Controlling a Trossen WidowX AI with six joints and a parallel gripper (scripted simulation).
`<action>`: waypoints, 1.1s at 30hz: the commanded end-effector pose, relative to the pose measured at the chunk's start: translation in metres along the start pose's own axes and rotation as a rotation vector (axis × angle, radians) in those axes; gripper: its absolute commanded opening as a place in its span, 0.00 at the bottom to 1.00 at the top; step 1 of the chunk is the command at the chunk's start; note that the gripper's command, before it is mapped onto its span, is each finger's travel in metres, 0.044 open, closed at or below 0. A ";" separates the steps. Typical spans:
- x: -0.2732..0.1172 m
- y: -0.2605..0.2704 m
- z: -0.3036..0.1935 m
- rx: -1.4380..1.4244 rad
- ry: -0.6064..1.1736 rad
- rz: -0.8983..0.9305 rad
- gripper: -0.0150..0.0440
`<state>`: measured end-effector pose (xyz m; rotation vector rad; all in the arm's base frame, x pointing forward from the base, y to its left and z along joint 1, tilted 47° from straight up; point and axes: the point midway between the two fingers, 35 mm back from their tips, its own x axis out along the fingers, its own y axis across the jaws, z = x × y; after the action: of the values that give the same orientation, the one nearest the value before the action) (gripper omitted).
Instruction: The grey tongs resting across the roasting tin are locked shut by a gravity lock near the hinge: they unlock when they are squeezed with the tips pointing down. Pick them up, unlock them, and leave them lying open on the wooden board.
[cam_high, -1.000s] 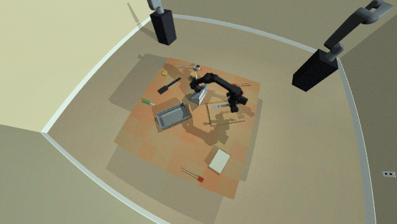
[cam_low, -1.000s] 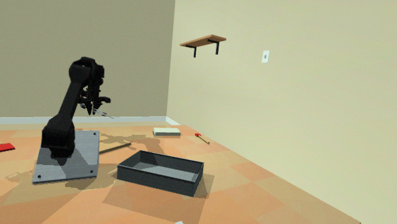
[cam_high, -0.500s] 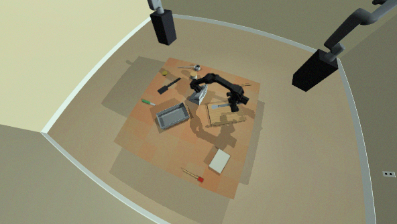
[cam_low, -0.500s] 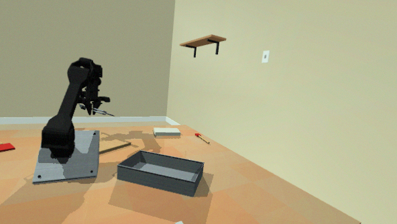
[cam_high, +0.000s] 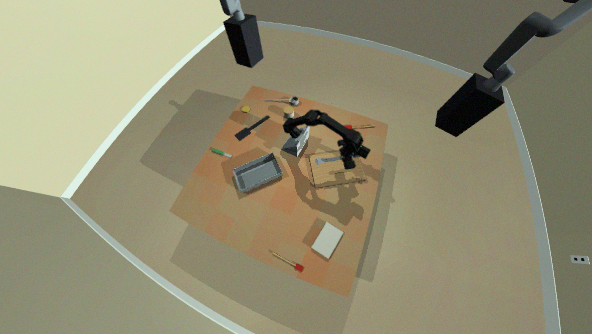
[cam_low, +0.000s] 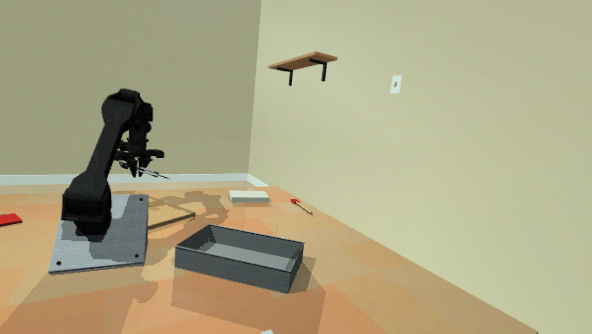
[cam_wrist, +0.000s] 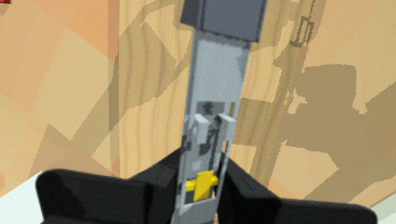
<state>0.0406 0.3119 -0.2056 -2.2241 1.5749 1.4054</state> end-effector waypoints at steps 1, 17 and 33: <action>0.007 -0.001 0.000 -0.001 0.004 -0.003 0.00; 0.034 -0.002 0.000 -0.001 0.004 -0.003 0.00; 0.060 -0.001 -0.001 -0.001 0.005 -0.003 0.00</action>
<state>0.0442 0.2741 -0.2443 -2.2228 1.5758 1.4015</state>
